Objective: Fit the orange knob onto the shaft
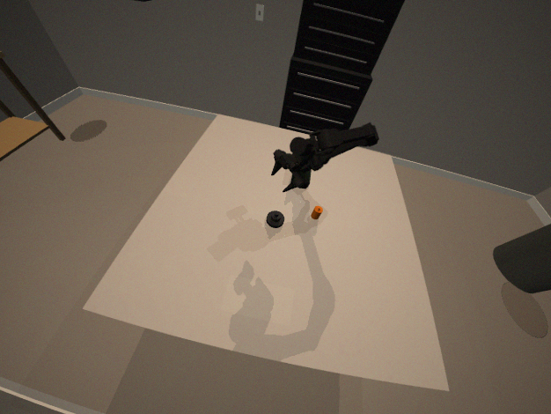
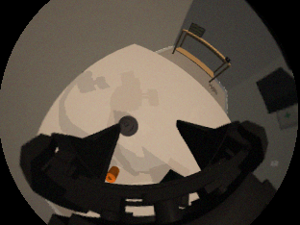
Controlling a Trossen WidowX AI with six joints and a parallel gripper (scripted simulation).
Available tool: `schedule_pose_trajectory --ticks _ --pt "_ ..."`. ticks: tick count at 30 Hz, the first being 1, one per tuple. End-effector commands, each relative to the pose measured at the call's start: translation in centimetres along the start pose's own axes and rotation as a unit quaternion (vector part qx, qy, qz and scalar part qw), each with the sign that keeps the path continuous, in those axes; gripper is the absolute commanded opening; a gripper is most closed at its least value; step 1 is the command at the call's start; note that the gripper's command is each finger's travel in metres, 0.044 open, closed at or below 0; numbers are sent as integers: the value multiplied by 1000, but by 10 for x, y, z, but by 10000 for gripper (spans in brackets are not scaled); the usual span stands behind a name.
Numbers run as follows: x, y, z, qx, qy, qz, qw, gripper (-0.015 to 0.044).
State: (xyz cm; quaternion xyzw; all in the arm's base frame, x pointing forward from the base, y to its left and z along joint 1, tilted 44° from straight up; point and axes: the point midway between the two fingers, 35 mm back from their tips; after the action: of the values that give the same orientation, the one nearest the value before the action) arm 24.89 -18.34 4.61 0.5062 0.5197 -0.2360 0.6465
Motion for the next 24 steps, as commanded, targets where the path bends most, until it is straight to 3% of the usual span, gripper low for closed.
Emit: schedule_pose_trajectory --ticks 1,11,24 --pt "2 46 -59 -142 85 36 986 440" --pt "-19 105 -198 -408 259 133 865 440" --pt "-5 110 -204 -411 262 135 863 440"
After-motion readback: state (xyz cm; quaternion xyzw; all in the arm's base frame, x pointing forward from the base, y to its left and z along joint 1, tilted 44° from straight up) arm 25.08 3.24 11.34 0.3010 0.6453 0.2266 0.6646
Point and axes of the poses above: the point midway between the two fingers, 35 mm back from their tips, its own x axis out along the fingers, its own y axis across the jaws, z = x × y, and after that the axes turned 8 degrees about x, right-handed
